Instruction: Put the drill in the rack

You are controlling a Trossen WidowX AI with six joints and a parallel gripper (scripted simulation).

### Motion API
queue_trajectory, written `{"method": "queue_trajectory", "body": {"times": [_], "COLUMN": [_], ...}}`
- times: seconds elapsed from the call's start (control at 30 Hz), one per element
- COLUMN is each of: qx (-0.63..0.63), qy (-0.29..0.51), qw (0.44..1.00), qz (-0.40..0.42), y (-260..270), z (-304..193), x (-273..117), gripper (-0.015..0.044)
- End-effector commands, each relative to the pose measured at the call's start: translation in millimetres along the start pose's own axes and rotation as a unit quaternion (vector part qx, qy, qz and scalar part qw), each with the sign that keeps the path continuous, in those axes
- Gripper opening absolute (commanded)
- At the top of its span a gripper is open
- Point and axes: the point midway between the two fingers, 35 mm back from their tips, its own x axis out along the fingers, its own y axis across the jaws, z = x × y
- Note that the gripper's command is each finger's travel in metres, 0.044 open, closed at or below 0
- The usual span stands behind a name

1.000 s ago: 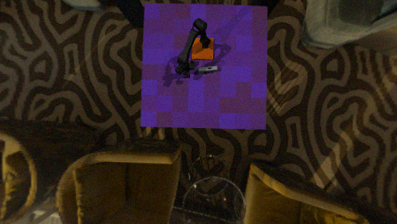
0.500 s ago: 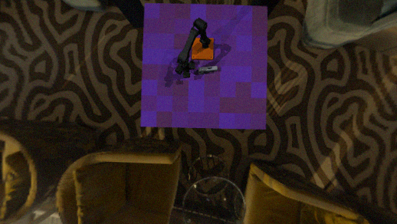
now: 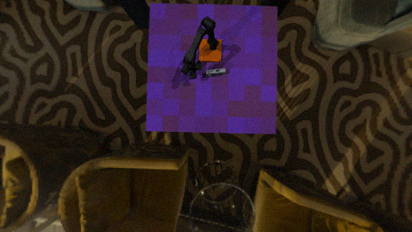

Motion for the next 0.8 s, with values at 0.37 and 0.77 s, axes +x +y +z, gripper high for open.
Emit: {"method": "queue_trajectory", "body": {"times": [0.37,0.77], "qx": [-0.001,-0.001], "qy": [0.002,0.003], "qw": [1.0,1.0], "qz": [-0.002,-0.001], "y": [29.5,53.6], "z": [-6.2,-12.4], "x": [-0.6,-3.9], "gripper": [0.0,0.0]}}
